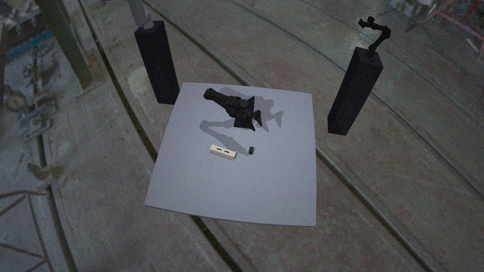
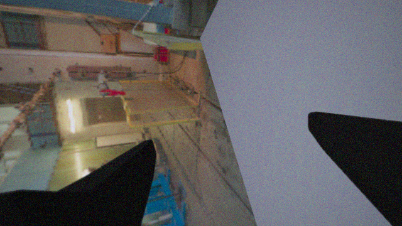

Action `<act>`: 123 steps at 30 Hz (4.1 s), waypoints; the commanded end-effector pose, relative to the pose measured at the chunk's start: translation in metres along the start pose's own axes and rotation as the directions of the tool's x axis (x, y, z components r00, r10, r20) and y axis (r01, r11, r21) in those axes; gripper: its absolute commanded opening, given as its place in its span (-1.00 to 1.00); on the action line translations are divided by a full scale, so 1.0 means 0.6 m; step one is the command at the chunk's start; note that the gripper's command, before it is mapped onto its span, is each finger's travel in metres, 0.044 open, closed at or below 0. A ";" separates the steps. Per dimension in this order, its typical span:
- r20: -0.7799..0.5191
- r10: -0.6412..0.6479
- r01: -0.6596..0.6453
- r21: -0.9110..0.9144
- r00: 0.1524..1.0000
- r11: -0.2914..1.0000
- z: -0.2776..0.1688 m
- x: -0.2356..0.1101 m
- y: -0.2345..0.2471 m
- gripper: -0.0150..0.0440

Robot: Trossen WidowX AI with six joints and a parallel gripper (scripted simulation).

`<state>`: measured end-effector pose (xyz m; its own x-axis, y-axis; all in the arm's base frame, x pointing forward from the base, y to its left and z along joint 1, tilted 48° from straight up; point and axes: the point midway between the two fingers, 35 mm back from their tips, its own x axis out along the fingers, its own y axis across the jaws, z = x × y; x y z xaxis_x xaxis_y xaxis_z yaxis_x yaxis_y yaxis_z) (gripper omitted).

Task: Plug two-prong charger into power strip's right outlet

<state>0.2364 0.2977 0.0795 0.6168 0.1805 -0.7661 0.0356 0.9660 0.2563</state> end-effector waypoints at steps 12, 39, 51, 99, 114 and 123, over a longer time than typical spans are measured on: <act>-0.071 -0.285 0.277 -0.104 0.956 0.955 -0.004 0.074 -0.082 1.00; -0.201 -0.693 0.619 -0.327 0.693 0.714 -0.020 0.150 -0.241 1.00; -0.251 -0.815 0.688 -0.441 0.522 0.576 -0.030 0.165 -0.308 1.00; -0.281 -0.884 0.704 -0.536 0.372 0.467 -0.061 0.204 -0.431 1.00; -0.282 -0.882 0.707 -0.527 0.377 0.471 -0.064 0.214 -0.448 0.91; -0.282 -0.882 0.707 -0.527 0.377 0.471 -0.064 0.214 -0.448 0.11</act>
<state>0.2753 0.0681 -0.1105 -0.0204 -0.7321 -0.6808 0.0378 0.6799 -0.7323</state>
